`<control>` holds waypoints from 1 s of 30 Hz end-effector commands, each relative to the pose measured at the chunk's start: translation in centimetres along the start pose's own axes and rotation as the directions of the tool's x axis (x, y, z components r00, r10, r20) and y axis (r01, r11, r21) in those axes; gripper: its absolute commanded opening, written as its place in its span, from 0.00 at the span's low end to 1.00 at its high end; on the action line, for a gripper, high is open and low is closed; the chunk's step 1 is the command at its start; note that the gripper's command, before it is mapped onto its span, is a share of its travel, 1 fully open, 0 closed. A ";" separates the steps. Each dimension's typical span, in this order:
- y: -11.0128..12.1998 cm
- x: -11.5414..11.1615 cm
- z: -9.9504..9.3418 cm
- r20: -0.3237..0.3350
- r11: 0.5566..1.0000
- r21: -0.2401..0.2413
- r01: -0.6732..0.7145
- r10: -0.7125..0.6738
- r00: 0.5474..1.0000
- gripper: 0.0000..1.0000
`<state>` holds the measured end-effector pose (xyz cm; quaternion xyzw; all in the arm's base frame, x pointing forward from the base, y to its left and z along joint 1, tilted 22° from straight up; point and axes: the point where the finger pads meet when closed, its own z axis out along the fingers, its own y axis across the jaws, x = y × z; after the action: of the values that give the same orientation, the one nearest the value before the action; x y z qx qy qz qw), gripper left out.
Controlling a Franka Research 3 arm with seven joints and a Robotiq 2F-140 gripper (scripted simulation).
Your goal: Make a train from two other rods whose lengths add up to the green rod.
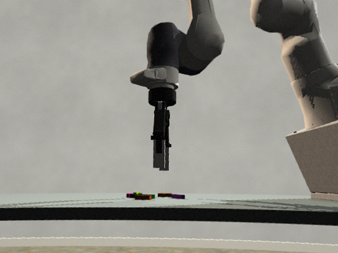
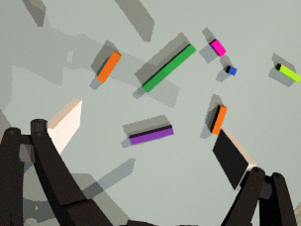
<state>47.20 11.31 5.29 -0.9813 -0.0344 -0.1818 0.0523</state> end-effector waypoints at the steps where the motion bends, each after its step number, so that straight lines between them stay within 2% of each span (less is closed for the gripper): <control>1: 0.1 0.1 0.0 -0.003 1.000 -0.002 -0.011 0.011 1.000 1.00; 21: 0.1 0.1 0.0 -0.003 1.000 -0.002 -0.014 0.014 1.000 1.00; 23: 0.5 0.4 0.0 -0.005 0.997 -0.005 -0.074 0.074 0.997 1.00; 25: 1.2 1.0 0.0 -0.008 0.981 -0.009 -0.193 0.193 0.981 1.00; 30: 1.6 1.4 0.0 -0.010 0.965 -0.010 -0.261 0.261 0.965 1.00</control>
<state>48.45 10.27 5.78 -0.9799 0.0436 -0.1833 0.0651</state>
